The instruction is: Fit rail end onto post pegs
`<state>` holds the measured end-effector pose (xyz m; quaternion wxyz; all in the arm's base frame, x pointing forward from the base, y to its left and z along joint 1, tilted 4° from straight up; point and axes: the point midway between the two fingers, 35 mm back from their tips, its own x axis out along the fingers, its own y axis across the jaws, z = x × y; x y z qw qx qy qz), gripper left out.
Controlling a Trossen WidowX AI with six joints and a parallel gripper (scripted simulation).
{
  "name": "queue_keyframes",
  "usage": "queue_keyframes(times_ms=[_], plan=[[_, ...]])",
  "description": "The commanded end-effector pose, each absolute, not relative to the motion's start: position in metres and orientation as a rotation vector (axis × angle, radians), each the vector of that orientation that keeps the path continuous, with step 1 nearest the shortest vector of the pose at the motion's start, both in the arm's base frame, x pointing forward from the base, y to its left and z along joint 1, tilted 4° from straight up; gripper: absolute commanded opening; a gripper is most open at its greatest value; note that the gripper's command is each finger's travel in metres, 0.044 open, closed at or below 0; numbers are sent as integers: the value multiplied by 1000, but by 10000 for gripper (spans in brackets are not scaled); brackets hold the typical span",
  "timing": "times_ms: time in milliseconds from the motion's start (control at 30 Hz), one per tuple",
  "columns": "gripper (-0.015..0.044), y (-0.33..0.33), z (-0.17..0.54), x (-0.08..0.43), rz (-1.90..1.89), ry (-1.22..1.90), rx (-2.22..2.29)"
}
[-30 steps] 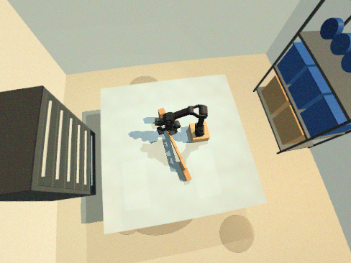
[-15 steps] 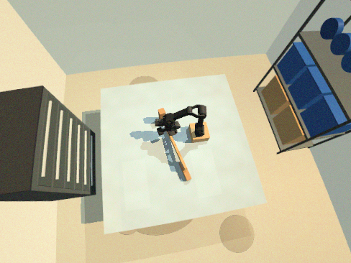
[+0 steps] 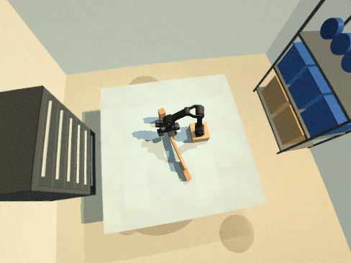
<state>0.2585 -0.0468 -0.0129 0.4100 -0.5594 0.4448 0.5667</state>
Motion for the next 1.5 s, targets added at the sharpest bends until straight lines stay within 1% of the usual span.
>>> queue_keyframes(times_ms=[0, 467, 967, 1200, 1467], plan=[[440, -46, -23, 257, 1440, 1118, -1405], [440, -47, -42, 254, 1441, 1118, -1405], [46, -47, -42, 254, 1441, 1118, -1405], [0, -47, -42, 254, 1441, 1118, -1405], [0, -47, -42, 254, 1441, 1118, -1405]])
